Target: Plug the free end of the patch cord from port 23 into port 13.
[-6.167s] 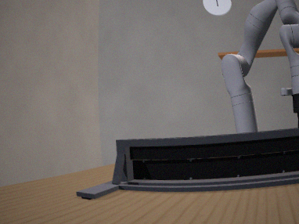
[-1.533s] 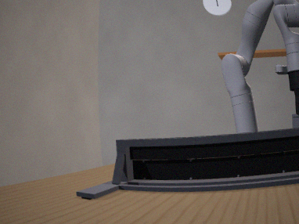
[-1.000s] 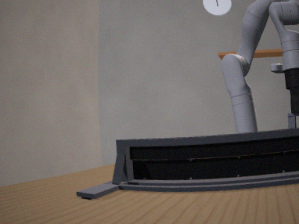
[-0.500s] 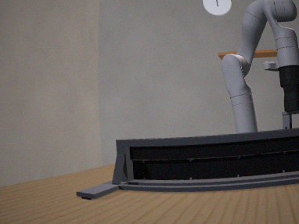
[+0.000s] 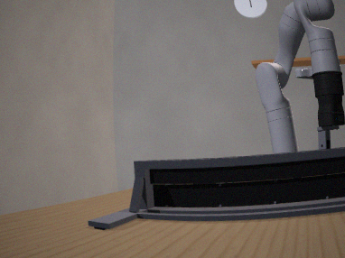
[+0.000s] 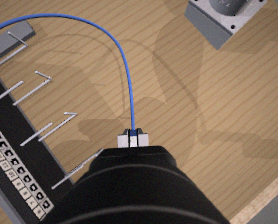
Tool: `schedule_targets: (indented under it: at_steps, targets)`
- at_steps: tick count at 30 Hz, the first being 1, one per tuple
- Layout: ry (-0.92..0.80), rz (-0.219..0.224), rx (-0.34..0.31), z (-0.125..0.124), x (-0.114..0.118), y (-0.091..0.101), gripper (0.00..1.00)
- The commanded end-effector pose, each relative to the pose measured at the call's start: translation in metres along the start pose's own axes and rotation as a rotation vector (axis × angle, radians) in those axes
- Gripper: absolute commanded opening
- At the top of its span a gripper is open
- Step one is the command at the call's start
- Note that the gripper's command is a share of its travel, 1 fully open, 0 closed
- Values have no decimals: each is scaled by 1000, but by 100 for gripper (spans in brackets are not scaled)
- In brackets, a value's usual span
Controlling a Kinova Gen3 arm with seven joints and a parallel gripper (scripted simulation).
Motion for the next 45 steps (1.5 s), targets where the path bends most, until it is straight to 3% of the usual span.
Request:
schedule_targets:
  at_steps: [1, 45]
  targets:
    - [-38, -2, 0, -1, -9, 1, 0]
    - [-586, -3, -2, -5, -93, 17, 0]
Point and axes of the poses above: the point where the finger pads meet when closed, its own y axis back along the fingers, its own x axis across the jaws, z = x × y, the point moved 3 cm from there along y, back along the fingers, and after that the axes turned 13 degrees about -y, right-handed, at the moved point
